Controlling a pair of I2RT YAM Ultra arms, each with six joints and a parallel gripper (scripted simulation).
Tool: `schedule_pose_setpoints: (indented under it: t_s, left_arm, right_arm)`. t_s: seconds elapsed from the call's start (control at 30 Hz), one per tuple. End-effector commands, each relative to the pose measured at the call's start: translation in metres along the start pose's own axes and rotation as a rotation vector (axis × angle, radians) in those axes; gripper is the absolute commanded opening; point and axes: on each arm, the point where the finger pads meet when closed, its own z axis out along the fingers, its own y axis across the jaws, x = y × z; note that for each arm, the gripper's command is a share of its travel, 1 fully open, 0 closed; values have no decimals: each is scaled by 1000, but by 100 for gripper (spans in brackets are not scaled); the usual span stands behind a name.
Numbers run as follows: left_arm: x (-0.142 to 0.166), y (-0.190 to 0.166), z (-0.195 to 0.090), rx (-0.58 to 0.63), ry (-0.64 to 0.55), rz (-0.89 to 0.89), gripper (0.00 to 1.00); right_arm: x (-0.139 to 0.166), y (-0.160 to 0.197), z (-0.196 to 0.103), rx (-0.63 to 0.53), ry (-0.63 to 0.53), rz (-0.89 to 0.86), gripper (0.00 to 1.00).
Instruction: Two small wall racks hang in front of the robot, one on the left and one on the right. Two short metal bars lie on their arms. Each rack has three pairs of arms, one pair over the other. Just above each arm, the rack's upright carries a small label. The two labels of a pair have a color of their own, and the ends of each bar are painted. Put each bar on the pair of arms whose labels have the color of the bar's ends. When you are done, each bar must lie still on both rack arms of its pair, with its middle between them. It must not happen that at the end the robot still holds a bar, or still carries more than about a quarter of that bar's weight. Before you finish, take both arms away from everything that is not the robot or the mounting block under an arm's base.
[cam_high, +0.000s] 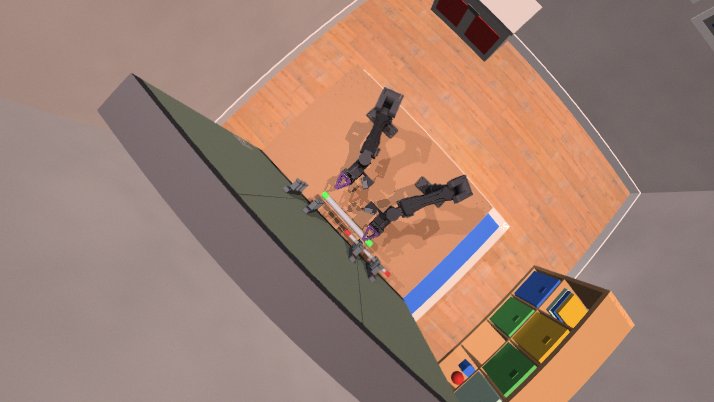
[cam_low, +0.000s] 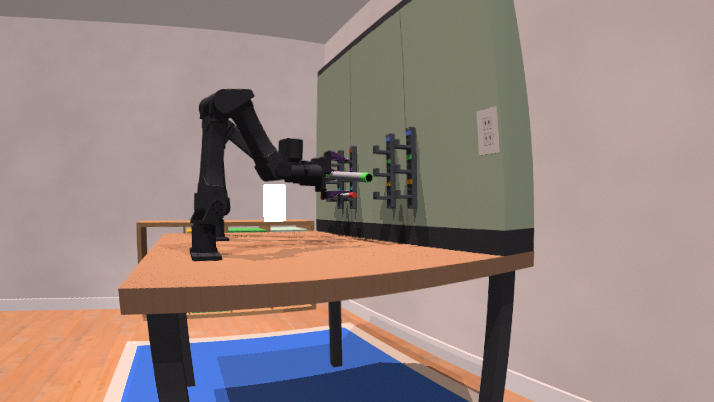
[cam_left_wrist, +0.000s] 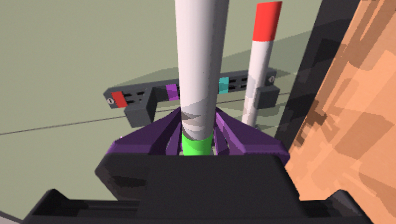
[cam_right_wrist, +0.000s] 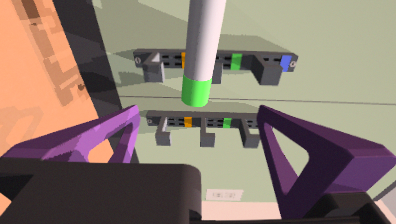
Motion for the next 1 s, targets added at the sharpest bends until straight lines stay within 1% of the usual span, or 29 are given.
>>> schedule_pose_setpoints:
  t_s: [0.0, 0.97]
  left_arm:
    - [1, 54, -4, -136, -3, -85, 0]
    - [3, 66, -6, -135, -3, -84, 0]
  right_arm:
    - [-3, -8, -1, 24, -1, 13, 100]
    - [-5, -14, -1, 24, -1, 13, 100]
